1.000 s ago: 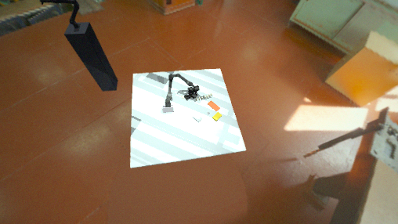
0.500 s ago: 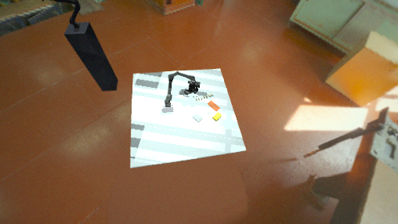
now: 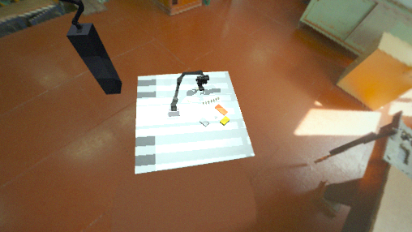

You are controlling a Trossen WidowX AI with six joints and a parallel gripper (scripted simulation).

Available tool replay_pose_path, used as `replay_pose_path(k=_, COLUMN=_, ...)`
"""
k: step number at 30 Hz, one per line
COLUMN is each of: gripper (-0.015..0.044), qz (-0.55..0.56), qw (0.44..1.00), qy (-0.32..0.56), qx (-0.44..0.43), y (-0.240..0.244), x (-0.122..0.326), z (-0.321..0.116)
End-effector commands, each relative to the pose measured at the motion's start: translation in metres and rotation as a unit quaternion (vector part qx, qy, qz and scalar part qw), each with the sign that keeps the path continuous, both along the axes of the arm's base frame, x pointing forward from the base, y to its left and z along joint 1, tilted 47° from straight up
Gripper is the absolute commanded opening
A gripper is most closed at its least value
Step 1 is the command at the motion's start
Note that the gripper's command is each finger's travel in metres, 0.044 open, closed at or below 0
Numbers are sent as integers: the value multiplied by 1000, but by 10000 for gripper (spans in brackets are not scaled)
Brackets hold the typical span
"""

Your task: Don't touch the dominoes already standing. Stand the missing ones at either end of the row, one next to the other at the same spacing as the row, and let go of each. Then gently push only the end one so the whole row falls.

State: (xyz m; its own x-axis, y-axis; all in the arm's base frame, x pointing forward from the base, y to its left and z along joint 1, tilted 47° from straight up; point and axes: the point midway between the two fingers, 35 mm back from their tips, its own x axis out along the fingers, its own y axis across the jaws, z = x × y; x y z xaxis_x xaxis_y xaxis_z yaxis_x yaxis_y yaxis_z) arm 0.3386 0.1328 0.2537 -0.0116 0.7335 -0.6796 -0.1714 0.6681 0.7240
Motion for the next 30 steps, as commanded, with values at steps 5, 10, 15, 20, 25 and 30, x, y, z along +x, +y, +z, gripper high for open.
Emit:
replay_pose_path(k=5, gripper=107, qz=8, qw=999, qy=-25, qx=-21, y=2, x=8, z=-13)
replay_pose_path(k=10, gripper=107, qz=3, qw=997, qy=-53, qx=-49, y=7, x=15, z=-27)
replay_pose_path(k=15, gripper=107, qz=-5, qw=994, qy=-83, qx=-74, y=11, x=22, z=-39)
replay_pose_path(k=20, gripper=107, qz=-17, qw=989, qy=-115, qx=-96, y=16, x=29, z=-50)
replay_pose_path(k=25, gripper=107, qz=-32, qw=982, qy=-146, qx=-114, y=20, x=36, z=-59)
replay_pose_path(k=30, gripper=107, qz=-50, qw=974, qy=-179, qx=-129, y=25, x=43, z=-66)
